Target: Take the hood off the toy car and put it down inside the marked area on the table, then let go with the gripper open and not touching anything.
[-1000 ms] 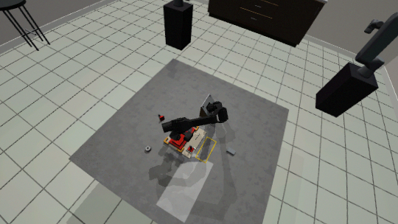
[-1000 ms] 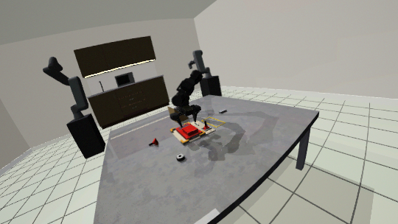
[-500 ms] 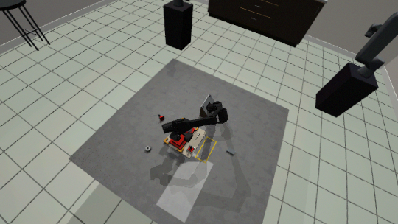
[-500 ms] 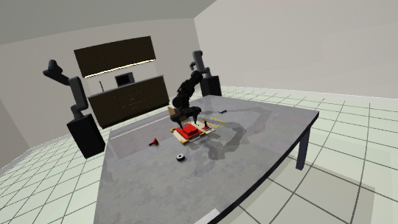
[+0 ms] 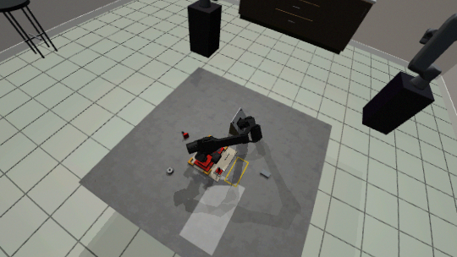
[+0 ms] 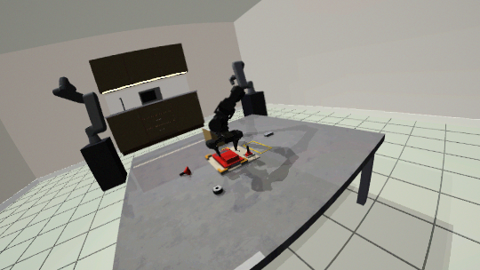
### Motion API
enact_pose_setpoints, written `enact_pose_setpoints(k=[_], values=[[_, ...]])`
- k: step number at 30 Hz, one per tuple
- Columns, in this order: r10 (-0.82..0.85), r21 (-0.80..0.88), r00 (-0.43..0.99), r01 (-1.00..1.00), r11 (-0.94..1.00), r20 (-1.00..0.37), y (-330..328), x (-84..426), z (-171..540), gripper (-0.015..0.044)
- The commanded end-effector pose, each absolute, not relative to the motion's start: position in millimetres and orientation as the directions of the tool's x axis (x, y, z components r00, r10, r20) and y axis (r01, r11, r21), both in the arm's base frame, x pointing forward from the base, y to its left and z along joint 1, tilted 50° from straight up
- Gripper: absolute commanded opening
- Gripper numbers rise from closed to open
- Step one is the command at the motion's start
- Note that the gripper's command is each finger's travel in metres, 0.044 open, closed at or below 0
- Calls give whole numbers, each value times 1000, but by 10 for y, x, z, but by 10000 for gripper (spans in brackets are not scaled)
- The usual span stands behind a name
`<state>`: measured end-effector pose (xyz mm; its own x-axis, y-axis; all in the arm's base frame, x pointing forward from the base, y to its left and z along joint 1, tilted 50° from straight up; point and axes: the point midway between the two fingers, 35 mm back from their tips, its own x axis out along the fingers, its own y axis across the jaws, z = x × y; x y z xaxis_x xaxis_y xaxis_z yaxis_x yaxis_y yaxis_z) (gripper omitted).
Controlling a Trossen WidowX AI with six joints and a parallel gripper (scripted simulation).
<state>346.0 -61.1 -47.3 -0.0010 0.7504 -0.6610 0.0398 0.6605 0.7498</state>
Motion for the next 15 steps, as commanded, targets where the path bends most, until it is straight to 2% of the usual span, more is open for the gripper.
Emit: enact_pose_setpoints(k=[1, 15], values=[[754, 754, 1, 44, 656, -657, -580, 3454, -492, 440], [754, 754, 1, 44, 656, -656, -537, 3455, -530, 440]])
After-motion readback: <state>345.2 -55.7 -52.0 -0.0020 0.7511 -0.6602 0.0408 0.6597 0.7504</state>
